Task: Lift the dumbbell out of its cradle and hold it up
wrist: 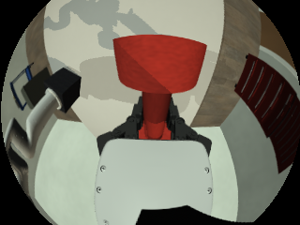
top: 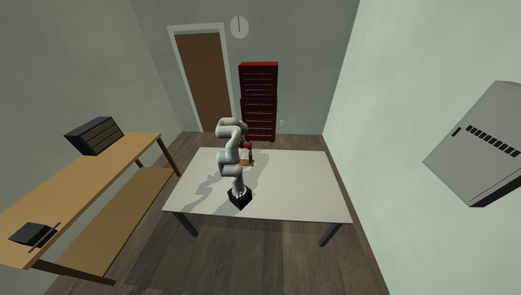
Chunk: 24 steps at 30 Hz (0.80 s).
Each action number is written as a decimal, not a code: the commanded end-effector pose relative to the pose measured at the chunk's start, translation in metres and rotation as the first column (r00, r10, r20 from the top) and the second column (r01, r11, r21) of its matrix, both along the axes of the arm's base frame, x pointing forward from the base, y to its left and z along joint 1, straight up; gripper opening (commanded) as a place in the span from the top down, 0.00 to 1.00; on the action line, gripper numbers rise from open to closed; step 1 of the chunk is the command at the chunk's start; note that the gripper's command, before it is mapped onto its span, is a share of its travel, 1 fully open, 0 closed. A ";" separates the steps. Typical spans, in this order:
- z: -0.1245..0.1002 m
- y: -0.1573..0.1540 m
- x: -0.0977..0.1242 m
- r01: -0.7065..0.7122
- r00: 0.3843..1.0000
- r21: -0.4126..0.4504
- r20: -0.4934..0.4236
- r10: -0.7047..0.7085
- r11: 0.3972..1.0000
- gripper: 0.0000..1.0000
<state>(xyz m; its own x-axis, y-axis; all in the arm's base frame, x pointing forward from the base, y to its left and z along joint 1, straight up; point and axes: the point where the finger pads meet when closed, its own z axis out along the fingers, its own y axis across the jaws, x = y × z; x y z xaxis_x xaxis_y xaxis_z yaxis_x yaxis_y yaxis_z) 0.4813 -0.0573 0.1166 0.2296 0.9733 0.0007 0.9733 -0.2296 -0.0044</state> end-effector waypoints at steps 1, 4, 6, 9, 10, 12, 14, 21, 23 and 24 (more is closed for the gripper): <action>0.014 0.000 0.001 0.000 1.000 -0.001 0.006 0.000 1.000 1.00; 0.022 0.000 0.001 0.000 1.000 -0.001 0.006 0.000 1.000 1.00; 0.026 0.000 0.001 0.000 1.000 -0.001 0.006 0.000 1.000 1.00; 0.029 0.000 0.001 0.000 1.000 -0.001 0.006 0.000 1.000 1.00; 0.031 0.000 0.001 0.000 1.000 -0.001 0.006 0.000 1.000 1.00; 0.035 0.000 0.001 0.000 1.000 -0.001 0.006 0.000 1.000 1.00; 0.039 0.000 0.001 0.000 1.000 -0.001 0.006 0.000 1.000 1.00; 0.049 0.000 0.001 0.000 1.000 -0.001 0.006 0.000 1.000 1.00; 0.051 0.000 0.001 0.000 1.000 -0.001 0.006 0.000 1.000 1.00; 0.051 0.000 0.001 0.000 1.000 -0.001 0.006 0.000 1.000 1.00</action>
<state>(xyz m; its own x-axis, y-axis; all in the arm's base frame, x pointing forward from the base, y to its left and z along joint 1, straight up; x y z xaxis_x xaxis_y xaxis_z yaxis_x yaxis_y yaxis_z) 0.4809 -0.0573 0.1631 0.2296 0.9733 0.0008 0.9733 -0.2296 -0.0042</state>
